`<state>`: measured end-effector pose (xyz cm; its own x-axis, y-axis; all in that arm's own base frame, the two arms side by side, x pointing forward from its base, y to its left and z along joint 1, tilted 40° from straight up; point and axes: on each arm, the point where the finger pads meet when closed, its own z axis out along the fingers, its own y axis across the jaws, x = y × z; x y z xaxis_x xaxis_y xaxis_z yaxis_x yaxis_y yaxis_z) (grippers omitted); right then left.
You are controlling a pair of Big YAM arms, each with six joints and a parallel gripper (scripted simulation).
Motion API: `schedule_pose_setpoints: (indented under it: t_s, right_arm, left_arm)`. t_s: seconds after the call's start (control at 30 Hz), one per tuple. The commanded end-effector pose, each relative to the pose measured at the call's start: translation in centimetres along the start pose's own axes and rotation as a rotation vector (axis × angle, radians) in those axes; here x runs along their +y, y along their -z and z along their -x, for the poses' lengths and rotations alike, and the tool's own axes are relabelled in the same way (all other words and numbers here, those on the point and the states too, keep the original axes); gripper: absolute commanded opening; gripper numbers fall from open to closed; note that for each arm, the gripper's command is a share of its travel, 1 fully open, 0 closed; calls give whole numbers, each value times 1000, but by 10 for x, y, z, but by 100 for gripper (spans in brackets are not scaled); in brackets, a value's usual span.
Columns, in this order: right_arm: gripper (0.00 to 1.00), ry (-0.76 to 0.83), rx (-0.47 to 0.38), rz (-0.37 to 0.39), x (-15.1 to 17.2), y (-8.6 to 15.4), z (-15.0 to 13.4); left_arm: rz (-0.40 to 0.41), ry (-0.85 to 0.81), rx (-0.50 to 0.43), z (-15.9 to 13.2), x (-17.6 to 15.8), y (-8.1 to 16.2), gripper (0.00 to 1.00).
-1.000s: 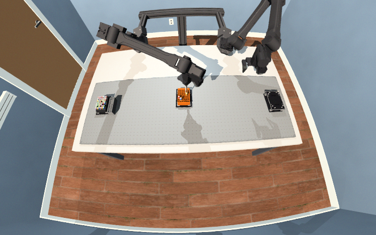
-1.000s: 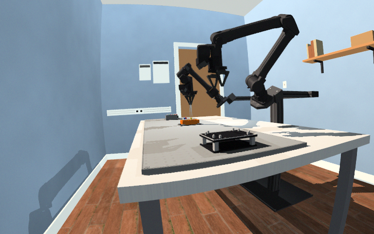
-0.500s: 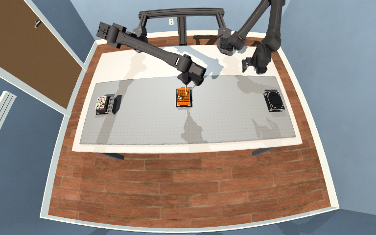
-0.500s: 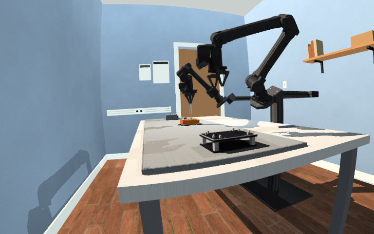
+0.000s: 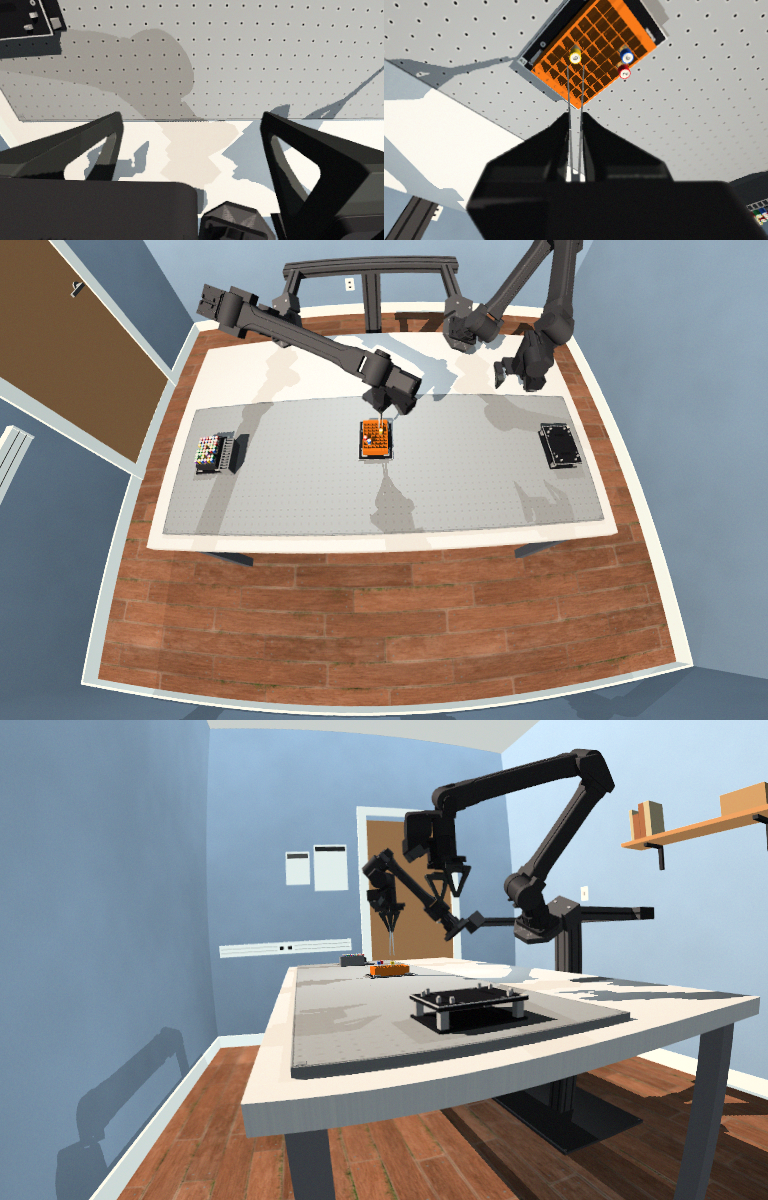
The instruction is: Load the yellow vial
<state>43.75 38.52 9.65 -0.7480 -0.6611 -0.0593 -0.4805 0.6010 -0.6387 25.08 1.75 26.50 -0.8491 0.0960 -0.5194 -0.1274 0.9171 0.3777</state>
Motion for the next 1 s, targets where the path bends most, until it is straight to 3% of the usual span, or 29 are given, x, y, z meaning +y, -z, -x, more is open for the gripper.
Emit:
schedule_pose_setpoints:
  t_s: [0.0,0.97]
  right_arm:
    - [11,-18,-68,17,2,39,17]
    - [11,-11,-64,16,3,37,17]
  left_arm:
    - [-3,21,-24,10,1,9,100]
    - [-3,21,-24,10,1,9,100]
